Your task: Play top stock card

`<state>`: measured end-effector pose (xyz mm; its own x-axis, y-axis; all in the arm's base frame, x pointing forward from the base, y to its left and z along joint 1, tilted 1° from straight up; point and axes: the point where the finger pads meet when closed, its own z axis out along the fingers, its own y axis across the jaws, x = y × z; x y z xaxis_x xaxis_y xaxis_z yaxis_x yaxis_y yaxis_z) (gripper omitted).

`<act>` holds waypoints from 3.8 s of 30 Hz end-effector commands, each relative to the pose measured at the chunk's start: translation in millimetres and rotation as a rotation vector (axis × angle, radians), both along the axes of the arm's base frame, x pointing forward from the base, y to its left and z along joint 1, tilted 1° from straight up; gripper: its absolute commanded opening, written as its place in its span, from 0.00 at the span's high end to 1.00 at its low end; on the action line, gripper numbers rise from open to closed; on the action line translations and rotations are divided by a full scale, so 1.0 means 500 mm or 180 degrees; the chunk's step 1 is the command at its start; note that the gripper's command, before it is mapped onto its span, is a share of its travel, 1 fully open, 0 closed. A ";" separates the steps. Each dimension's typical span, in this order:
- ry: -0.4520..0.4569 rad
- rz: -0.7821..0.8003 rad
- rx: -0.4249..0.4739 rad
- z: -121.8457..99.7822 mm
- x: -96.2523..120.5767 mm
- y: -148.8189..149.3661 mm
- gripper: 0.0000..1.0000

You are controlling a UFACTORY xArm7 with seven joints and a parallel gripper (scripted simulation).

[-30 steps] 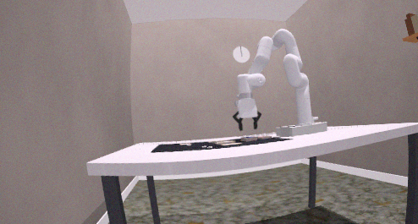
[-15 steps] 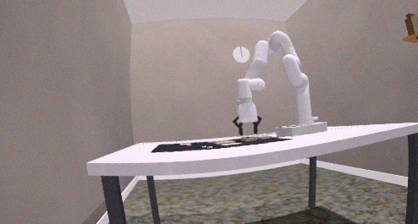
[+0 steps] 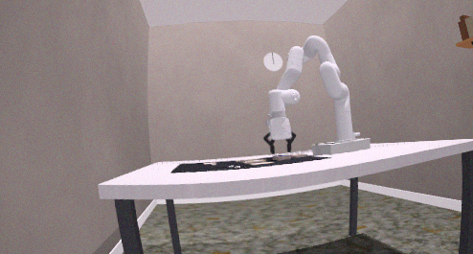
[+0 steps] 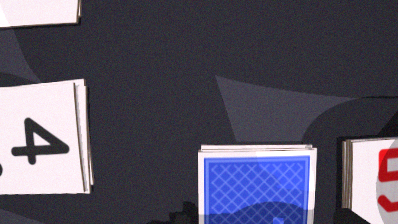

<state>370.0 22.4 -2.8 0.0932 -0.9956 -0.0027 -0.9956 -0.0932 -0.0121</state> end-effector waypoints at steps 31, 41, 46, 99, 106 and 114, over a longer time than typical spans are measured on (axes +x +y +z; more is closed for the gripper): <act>-0.0010 0.0001 -0.0001 0.002 0.003 0.000 0.27; -0.0010 0.0001 -0.0001 0.002 0.003 0.000 0.13; -0.0010 0.0001 -0.0001 0.002 0.003 0.000 0.13; -0.0010 0.0001 -0.0001 -0.017 0.006 0.000 0.13; -0.0010 0.0001 -0.0001 -0.017 0.006 0.000 0.13; -0.0010 0.0000 -0.0001 -0.020 0.006 0.000 0.13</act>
<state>371.5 22.4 -12.5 0.0932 -0.9956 -0.0027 -0.9956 -0.0932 -0.0122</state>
